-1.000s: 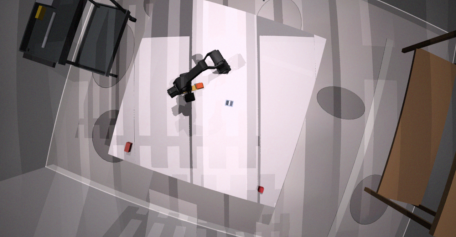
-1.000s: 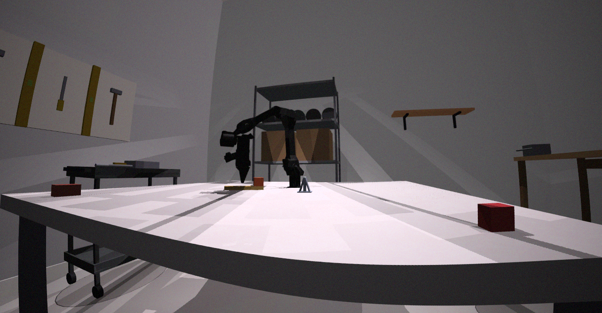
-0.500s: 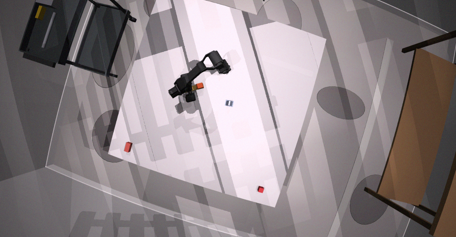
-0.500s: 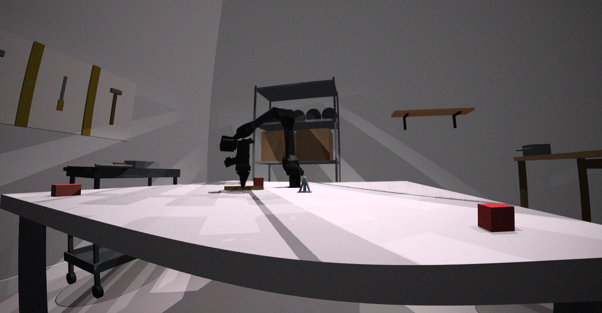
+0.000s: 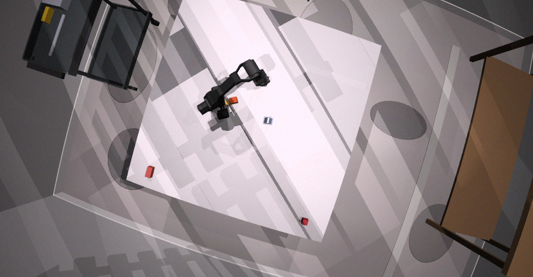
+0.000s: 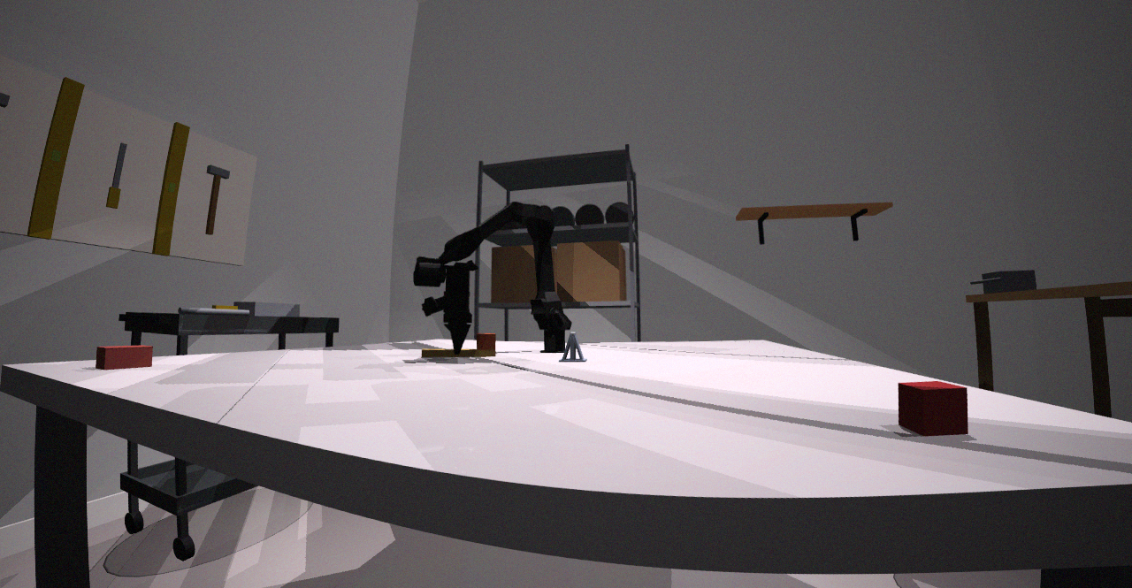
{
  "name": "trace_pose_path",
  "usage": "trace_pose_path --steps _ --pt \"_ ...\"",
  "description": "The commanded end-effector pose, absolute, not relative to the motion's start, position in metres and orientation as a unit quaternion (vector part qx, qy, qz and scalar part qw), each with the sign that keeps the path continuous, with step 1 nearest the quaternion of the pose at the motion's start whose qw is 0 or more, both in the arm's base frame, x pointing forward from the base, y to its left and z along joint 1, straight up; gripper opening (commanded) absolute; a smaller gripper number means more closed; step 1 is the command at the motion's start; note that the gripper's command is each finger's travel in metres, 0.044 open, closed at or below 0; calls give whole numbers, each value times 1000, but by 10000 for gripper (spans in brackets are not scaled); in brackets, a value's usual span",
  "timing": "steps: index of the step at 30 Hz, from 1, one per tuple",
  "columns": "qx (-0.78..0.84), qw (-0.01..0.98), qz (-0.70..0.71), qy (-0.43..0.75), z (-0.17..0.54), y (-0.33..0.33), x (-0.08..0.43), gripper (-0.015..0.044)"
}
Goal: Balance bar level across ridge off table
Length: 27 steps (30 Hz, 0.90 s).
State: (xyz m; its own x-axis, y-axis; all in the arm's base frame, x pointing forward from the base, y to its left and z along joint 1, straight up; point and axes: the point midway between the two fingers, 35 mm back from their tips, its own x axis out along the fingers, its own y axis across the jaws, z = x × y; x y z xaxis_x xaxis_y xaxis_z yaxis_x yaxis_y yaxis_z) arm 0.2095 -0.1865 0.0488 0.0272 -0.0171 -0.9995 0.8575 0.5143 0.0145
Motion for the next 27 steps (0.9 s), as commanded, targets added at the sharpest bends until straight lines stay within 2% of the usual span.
trace_pose_path --steps 1,7,15,19,27 --pt "345 626 -349 606 48 -187 209 315" --pt "348 626 -349 604 49 -186 209 157" --pt "348 626 -349 604 49 -186 209 104" --pt "348 626 -349 604 55 -187 210 0" --pt "347 626 -349 604 75 -189 212 0"
